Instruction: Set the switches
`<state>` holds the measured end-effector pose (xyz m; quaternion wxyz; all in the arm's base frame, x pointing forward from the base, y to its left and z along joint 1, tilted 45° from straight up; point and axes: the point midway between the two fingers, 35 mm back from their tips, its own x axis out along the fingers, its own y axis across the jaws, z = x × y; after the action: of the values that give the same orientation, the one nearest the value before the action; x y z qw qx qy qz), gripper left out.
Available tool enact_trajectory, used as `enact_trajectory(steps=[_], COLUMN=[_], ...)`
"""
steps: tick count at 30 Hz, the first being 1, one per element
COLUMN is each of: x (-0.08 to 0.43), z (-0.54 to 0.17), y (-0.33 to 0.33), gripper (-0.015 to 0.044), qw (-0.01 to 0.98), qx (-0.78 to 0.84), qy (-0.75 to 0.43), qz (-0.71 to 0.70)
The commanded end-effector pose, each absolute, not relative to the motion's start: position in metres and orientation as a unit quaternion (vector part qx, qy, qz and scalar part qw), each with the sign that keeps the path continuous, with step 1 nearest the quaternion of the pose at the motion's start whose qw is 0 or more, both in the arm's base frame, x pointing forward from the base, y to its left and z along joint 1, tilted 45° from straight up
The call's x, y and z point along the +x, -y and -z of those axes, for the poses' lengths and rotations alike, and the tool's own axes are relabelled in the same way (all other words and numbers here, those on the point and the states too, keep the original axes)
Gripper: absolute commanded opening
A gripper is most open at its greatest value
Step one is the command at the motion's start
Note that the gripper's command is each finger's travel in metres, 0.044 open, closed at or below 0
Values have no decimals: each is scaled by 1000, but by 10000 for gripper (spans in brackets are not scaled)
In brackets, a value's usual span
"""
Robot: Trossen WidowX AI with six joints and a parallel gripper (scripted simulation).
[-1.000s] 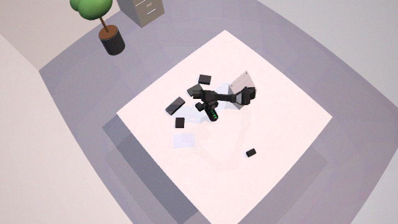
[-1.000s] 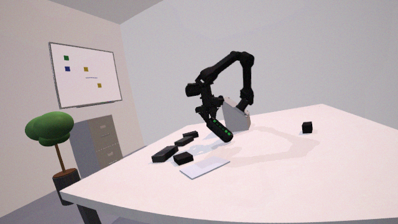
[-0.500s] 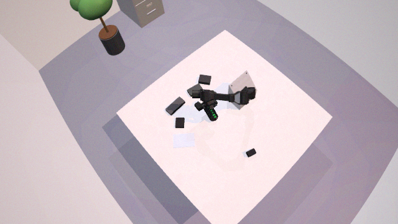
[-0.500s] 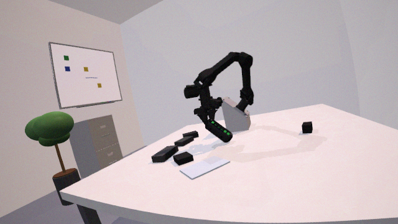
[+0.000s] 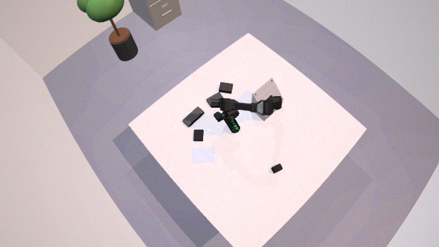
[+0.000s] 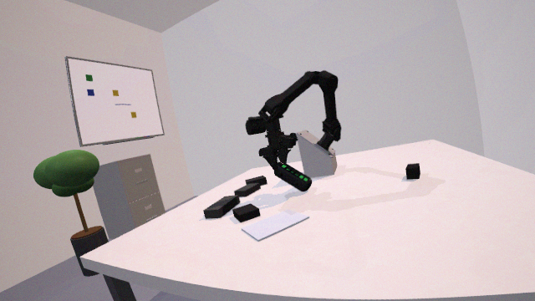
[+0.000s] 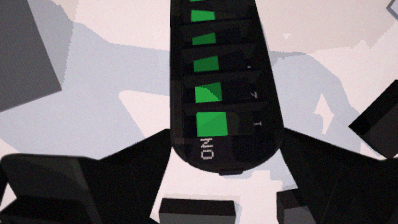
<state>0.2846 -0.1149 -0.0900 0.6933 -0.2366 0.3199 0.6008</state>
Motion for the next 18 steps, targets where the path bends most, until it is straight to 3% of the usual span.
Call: enact_trajectory(steps=[1, 18], x=[284, 283], z=[96, 109], y=[107, 106], gripper=[338, 338], qw=[690, 690], qx=[-228, -228], qy=[-314, -314], qz=[-611, -611])
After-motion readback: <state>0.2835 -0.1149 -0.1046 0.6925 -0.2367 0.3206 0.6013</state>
